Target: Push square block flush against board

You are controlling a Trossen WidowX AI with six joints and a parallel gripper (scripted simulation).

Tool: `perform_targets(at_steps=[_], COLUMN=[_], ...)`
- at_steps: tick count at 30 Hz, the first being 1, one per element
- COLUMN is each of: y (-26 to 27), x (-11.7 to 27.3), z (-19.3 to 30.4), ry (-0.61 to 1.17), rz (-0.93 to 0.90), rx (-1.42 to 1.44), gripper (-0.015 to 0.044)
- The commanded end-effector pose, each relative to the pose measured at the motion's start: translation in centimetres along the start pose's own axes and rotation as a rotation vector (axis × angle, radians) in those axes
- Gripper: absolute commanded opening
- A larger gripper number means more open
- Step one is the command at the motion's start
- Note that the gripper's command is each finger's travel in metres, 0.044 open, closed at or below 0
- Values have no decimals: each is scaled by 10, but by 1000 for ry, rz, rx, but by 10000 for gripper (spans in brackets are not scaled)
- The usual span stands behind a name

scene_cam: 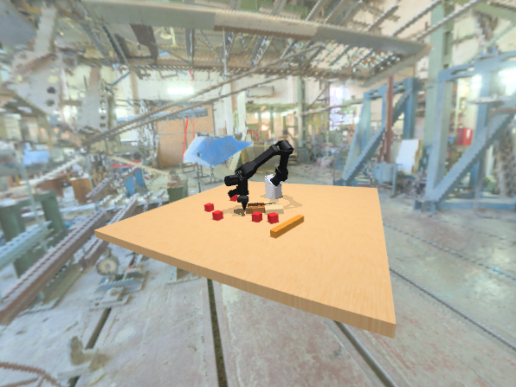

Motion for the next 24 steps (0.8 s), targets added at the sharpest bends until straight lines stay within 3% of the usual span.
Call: perform_targets(at_steps=[1,24], y=[-4,-15], x=[-3,-4], z=[-5,-39], ry=[11,10], rz=[0,0], rx=[-5,-3], gripper=[0,0])
Point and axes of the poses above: the point midway between the two fingers, 35 mm back from their tips, its own x axis back along the fingers, its own y axis across the jaws, z = x × y, the point moved 1 cm from there along x, back along the fingers, and after that the axes turned 15 degrees about x, right-handed, at the moved point
